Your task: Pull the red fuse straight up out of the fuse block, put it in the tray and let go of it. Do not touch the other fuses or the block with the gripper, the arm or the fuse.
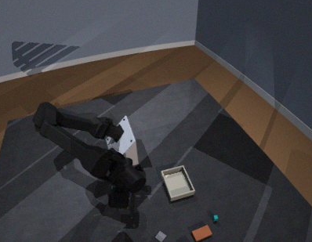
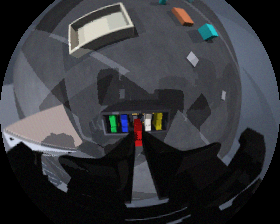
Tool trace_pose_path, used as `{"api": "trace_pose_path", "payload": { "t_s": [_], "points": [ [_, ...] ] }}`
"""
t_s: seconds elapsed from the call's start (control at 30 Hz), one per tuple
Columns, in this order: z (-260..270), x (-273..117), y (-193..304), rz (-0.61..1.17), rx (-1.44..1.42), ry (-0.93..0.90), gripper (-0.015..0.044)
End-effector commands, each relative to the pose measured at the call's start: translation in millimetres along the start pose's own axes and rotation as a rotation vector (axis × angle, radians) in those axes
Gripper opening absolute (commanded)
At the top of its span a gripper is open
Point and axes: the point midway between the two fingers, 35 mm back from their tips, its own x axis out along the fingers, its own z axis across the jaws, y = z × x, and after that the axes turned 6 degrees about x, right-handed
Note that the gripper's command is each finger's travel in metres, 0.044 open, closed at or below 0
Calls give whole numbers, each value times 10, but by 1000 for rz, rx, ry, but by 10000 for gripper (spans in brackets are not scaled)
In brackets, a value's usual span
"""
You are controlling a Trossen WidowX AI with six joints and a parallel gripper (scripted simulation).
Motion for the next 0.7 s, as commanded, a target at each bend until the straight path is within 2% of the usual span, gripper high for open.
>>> {"api": "trace_pose_path", "payload": {
  "t_s": [0.0, 0.53, 0.67],
  "points": [
    [4, -36, -5, -4, 3, -3, 0],
    [6, -243, -12, -4, 3, -4, 0],
    [29, -268, -186, -10, 2, -5, 0]
  ]
}}
